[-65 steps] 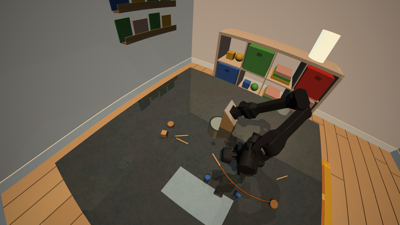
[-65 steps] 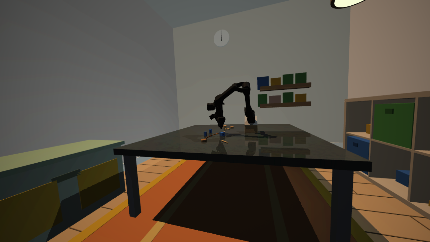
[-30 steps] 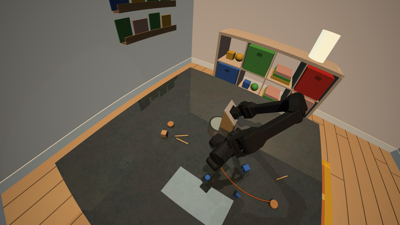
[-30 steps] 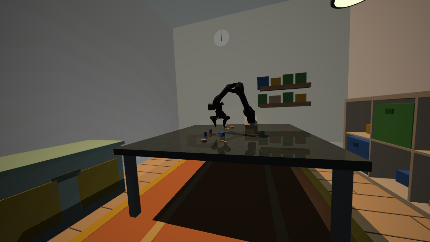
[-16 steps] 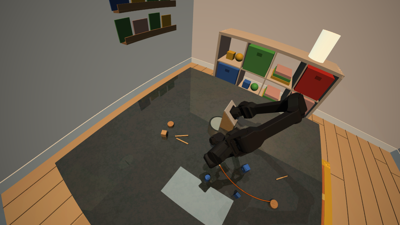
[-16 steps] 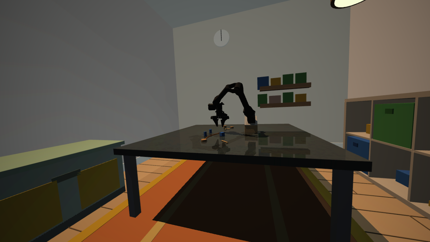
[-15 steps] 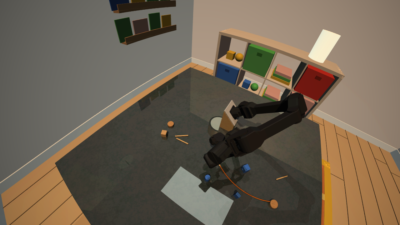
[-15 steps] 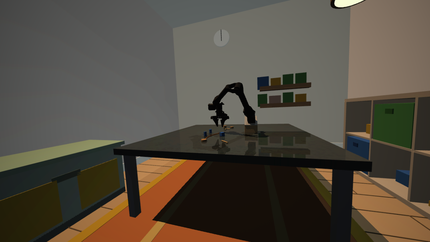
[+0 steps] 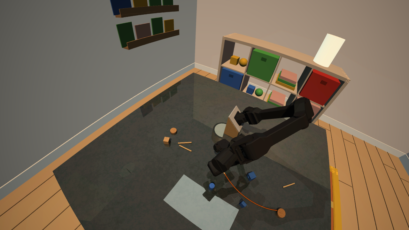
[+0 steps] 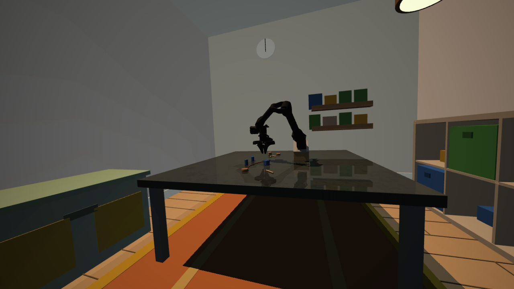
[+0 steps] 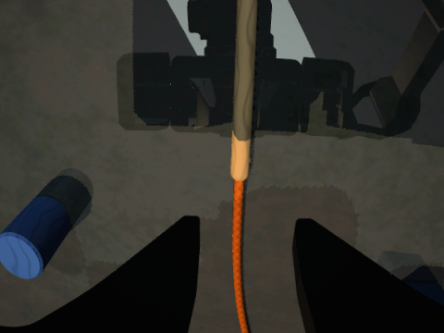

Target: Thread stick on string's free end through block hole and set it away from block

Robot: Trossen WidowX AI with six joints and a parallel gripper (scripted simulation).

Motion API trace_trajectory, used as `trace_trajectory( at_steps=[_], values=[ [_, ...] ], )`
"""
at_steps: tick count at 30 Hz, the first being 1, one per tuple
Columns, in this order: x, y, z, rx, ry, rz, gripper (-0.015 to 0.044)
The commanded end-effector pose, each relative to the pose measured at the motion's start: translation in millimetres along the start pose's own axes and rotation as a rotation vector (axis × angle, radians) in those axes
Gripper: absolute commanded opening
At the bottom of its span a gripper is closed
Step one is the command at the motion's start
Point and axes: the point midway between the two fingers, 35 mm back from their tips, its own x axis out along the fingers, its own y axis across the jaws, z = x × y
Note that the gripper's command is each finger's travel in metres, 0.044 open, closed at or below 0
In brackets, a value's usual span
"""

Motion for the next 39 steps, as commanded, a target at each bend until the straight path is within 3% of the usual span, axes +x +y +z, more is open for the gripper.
trace_trajectory(
  at_steps=[1, 39],
  values=[
    [1.5, 0.4, -0.8, 0.004, 0.005, 0.0, 0.0123],
    [60.1, -0.3, -1.4, 0.004, 0.007, -0.001, 0.0123]
  ],
)
